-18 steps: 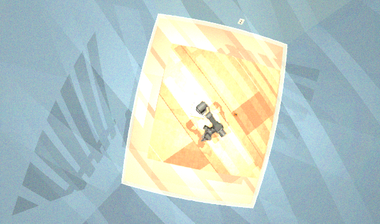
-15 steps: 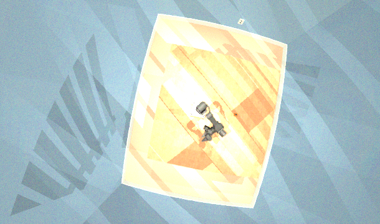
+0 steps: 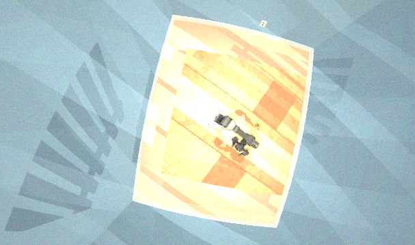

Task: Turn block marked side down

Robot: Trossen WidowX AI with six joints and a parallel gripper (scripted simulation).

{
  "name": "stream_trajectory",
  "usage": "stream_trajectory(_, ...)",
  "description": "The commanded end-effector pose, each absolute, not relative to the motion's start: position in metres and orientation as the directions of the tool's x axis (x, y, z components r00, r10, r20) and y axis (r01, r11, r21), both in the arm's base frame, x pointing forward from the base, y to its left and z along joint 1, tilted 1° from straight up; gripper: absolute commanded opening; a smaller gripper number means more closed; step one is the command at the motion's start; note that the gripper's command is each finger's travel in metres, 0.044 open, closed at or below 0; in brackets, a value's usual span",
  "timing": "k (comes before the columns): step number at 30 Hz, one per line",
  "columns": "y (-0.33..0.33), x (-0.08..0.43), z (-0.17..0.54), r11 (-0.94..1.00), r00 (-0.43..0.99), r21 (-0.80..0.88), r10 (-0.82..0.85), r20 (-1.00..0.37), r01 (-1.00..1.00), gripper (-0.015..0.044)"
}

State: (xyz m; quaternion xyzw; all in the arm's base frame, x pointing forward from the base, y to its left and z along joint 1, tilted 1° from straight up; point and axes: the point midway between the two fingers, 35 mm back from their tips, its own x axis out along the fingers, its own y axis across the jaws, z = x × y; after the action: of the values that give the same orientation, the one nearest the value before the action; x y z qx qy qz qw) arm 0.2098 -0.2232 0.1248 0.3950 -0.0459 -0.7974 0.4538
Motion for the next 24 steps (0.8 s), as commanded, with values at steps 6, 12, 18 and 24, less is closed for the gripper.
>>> stream_trajectory(6, -0.150, 0.307, 0.109, 0.058, -0.059, -0.106, -0.536, -0.842, 0.993, 0.0440)
stream_trajectory(12, -0.104, 0.342, 0.103, 0.473, 0.000, -0.203, -0.394, -0.919, 0.857, 0.0440)
stream_trajectory(18, -0.052, 0.369, 0.100, 0.813, 0.032, -0.181, -0.238, -0.971, 0.553, 0.0440)
stream_trajectory(24, 0.006, 0.389, 0.099, 0.990, 0.033, -0.062, -0.067, -0.997, 0.124, 0.0440)
